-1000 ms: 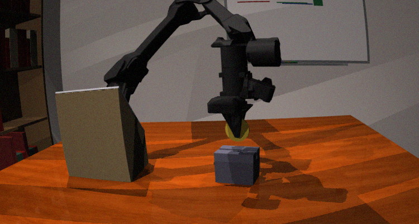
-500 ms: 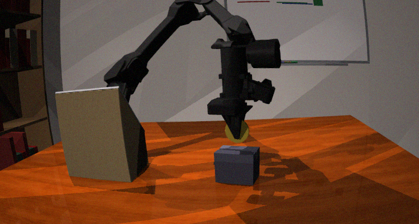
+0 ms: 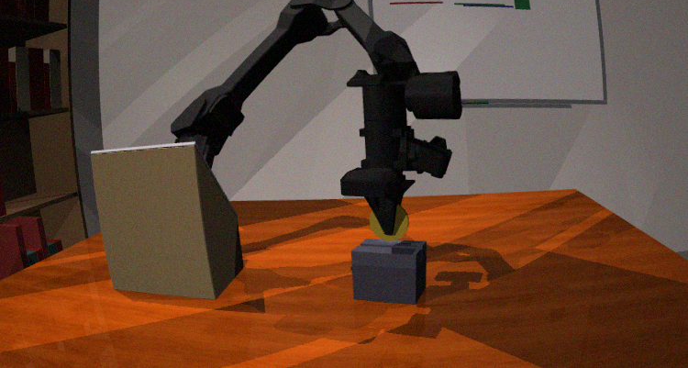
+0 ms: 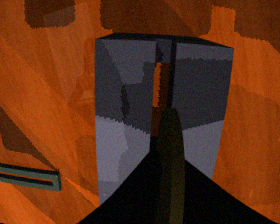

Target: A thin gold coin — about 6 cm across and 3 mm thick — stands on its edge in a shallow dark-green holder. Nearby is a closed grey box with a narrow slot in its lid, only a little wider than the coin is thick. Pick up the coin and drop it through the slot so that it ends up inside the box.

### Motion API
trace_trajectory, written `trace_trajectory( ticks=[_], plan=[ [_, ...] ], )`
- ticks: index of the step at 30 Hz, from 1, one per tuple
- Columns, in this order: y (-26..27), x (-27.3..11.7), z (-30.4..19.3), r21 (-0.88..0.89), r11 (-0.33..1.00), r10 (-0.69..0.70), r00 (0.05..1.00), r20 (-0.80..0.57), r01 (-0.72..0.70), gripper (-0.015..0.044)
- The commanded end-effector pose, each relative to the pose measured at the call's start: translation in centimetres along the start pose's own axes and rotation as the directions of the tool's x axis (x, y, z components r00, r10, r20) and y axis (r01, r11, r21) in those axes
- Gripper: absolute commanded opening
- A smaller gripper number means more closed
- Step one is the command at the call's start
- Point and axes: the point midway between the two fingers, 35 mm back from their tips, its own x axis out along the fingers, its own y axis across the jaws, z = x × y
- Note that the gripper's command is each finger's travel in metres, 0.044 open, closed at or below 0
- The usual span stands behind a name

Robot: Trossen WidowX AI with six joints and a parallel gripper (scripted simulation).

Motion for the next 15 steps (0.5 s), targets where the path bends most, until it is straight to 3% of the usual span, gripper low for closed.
trace_trajectory(
  ticks=[1,9,15],
  plan=[
    [0.05,0.25,0.04,0.005,1.000,0.005,1.000,0.002,-0.005,0.0000],
    [0.04,0.71,0.00,0.005,1.000,0.006,1.000,0.002,-0.006,0.0000],
    [0.00,0.55,0.00,0.000,1.000,0.000,1.000,0.000,0.000,0.0158]
  ],
)
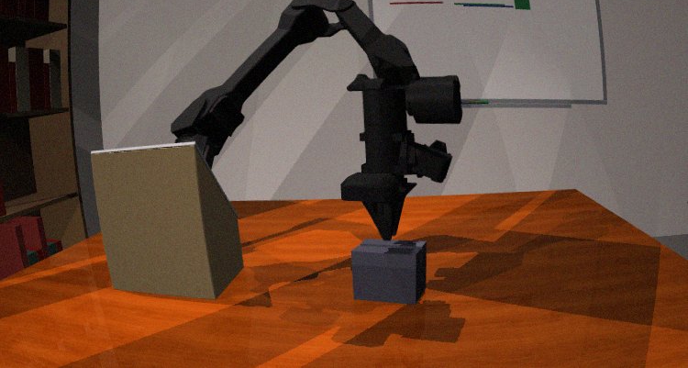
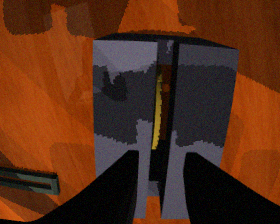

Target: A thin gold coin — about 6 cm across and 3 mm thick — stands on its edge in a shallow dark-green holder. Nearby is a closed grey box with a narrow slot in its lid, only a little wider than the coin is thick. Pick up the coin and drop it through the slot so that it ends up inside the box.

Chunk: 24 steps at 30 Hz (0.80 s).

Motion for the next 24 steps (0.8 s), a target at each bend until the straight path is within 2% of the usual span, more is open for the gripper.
trace_trajectory(
  ticks=[1,9,19,22,24],
  plan=[
    [0.0,0.0,0.0,-0.001,1.000,-0.001,1.000,0.000,0.001,0.0161],
    [0.0,0.0,0.0,-0.001,1.000,-0.001,1.000,0.000,0.001,0.0161],
    [0.0,-2.7,0.0,0.002,1.000,-0.001,1.000,-0.001,0.001,0.0423],
    [0.0,-5.7,-0.4,0.007,1.000,0.004,1.000,-0.007,-0.004,0.0440],
    [0.0,-5.9,-0.4,0.008,1.000,0.005,1.000,-0.008,-0.005,0.0440]
  ],
)
